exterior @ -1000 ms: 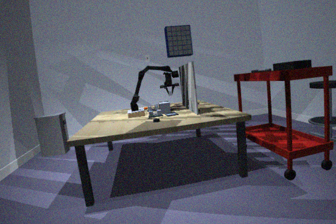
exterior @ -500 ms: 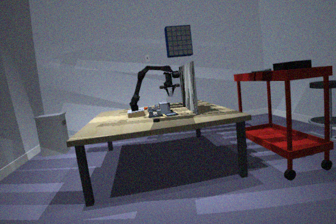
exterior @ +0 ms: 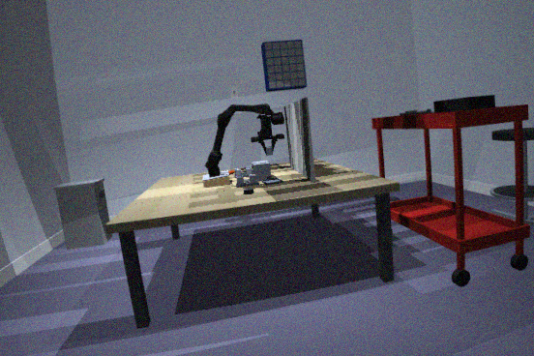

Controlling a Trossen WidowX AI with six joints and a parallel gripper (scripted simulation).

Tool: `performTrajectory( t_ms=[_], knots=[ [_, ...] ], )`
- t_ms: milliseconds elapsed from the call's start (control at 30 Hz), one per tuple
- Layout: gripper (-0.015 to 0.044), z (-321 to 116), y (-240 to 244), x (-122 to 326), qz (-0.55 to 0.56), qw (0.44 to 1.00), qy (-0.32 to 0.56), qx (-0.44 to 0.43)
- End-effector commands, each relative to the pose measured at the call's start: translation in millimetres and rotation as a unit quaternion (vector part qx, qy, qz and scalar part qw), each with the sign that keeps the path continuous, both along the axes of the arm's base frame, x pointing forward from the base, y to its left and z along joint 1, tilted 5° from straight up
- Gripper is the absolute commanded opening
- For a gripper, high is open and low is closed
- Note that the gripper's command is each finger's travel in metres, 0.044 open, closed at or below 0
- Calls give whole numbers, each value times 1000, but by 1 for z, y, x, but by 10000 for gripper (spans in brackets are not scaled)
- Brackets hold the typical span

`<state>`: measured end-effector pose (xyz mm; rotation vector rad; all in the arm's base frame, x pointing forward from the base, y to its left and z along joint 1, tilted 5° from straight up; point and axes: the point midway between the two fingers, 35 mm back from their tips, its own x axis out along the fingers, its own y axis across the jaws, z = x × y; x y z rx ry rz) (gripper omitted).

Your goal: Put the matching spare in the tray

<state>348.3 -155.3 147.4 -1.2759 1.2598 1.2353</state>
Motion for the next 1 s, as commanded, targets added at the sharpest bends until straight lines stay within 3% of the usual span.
performTrajectory(
  t_ms=[0, 967],
  knots=[
    [0, -2, -2, 0, 4, 1000, 0, -2],
    [0, -26, -5, 4, 4, 1000, 0, -2]
  ],
)
